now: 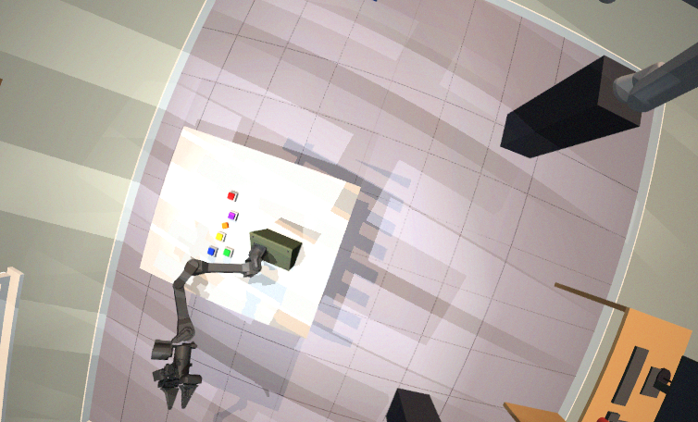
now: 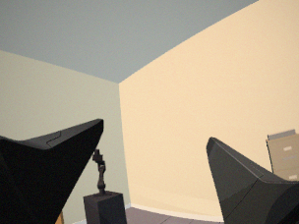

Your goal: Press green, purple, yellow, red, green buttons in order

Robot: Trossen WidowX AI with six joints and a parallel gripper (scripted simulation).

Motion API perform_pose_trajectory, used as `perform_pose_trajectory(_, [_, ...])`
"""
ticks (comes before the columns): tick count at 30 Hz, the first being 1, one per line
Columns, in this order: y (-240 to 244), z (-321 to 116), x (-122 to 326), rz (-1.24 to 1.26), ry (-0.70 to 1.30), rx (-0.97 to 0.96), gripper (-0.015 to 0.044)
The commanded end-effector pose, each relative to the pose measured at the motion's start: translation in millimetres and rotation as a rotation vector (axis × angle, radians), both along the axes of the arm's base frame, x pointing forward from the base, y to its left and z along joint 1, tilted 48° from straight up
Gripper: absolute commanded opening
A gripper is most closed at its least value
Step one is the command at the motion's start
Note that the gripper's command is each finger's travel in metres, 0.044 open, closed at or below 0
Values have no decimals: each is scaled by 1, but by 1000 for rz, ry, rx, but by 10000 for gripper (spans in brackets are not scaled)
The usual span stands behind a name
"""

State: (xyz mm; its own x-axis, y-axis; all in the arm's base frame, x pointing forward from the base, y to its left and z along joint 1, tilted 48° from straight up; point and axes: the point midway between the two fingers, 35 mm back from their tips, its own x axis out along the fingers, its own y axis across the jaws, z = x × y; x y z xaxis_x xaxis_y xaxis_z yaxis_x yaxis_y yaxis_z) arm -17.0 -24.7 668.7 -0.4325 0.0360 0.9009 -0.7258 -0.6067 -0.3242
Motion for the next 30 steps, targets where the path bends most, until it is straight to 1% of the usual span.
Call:
perform_pose_trajectory(1, [1, -1, -3, -6, -7, -3, 400])
perform_pose_trajectory(3, [14, -7, -23, -57, -65, -32, 400])
perform_pose_trajectory(7, [64, -31, -72, -204, -224, -144, 400])
perform_pose_trajectory(12, [133, -68, -99, -353, -368, -310, 400])
perform_pose_trajectory(15, [183, -98, -101, -448, -445, -451, 400])
perform_pose_trajectory(19, [244, -143, -83, -558, -510, -659, 400])
perform_pose_trajectory(23, [292, -190, -47, -643, -531, -875, 400])
perform_pose_trajectory(27, [325, -240, -1, -706, -514, -1102, 400])
perform_pose_trajectory(30, [338, -278, 38, -737, -472, -1277, 400])
